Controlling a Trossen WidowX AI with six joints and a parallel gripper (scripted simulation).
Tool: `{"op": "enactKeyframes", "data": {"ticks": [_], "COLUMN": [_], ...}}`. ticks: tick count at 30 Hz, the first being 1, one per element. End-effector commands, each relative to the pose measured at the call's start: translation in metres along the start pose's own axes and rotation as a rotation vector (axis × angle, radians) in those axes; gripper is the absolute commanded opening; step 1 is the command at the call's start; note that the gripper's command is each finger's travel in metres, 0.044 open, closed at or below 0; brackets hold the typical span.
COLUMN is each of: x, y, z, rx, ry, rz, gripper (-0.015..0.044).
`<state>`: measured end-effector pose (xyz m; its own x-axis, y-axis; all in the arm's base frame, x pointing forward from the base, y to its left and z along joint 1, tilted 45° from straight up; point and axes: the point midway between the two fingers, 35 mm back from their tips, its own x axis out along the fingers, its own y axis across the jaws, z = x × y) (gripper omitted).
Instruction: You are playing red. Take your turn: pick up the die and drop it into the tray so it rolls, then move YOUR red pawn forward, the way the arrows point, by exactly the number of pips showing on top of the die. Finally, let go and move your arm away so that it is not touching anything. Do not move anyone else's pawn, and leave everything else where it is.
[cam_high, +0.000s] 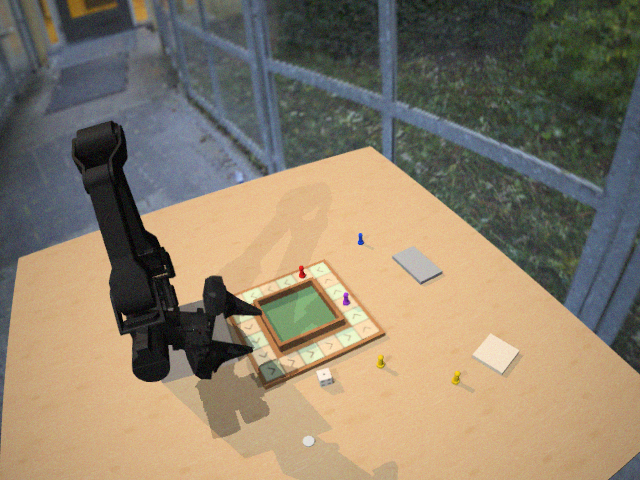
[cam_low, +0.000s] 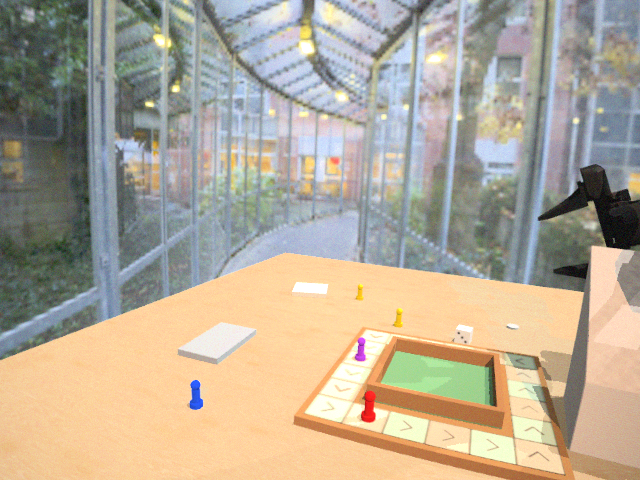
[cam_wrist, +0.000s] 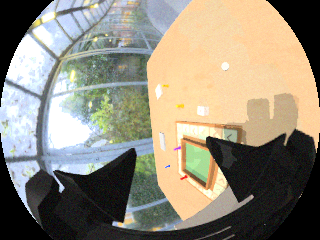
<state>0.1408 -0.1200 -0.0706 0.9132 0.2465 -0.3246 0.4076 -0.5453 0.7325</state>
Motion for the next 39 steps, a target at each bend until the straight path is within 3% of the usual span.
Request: {"op": "enactKeyframes", "data": {"ticks": [1, 5, 15, 24, 39], "x": [0.001, 0.022, 0.099, 0.175, 0.182], "y": [0.0, -0.007, -0.024, -0.043, -0.057], "z": [0.0, 0.008, 0.019, 0.0, -0.003], "rx": [-0.009, -0.191, -0.775, -1.272, -1.28], "ry": [0.005, 0.119, 0.533, 0.958, 0.967], "rz": [-0.009, -0.181, -0.589, -0.812, -0.814], "gripper": [0.0374, 0.0275, 0.0275, 0.0275, 0.0275]}}
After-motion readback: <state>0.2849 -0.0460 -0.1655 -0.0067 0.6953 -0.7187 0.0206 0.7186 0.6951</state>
